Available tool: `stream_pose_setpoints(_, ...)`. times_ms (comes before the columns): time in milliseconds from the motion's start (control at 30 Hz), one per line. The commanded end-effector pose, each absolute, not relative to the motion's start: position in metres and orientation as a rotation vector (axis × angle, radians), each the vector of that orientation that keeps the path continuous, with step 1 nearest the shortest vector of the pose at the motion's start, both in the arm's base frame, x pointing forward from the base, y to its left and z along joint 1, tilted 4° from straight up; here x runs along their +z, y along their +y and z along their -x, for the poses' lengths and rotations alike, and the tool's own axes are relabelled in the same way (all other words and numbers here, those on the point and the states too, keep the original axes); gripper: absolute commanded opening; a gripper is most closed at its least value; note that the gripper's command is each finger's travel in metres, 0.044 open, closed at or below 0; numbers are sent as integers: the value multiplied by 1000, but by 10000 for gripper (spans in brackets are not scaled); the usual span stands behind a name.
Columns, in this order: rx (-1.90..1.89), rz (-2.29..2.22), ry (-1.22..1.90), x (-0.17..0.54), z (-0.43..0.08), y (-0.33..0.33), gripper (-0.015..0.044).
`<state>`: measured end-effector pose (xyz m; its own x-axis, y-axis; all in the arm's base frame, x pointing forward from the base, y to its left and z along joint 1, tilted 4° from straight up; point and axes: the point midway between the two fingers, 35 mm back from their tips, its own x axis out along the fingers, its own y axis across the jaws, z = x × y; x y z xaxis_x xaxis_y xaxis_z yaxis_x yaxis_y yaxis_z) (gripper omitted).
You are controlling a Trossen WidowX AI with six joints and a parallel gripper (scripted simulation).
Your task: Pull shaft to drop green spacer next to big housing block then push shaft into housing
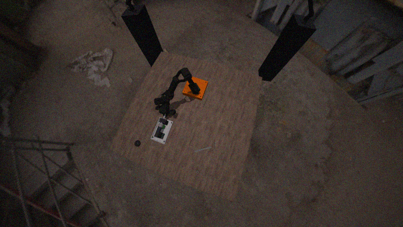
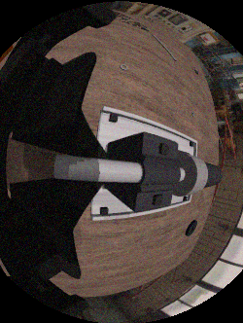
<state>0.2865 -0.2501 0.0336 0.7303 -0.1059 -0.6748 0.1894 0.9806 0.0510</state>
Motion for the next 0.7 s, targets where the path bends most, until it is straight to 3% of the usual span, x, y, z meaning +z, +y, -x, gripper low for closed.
stream_pose_setpoints(0,-161,-120,731,35,-290,-251,0)
stream_pose_setpoints(667,-161,-120,730,35,-296,-252,0)
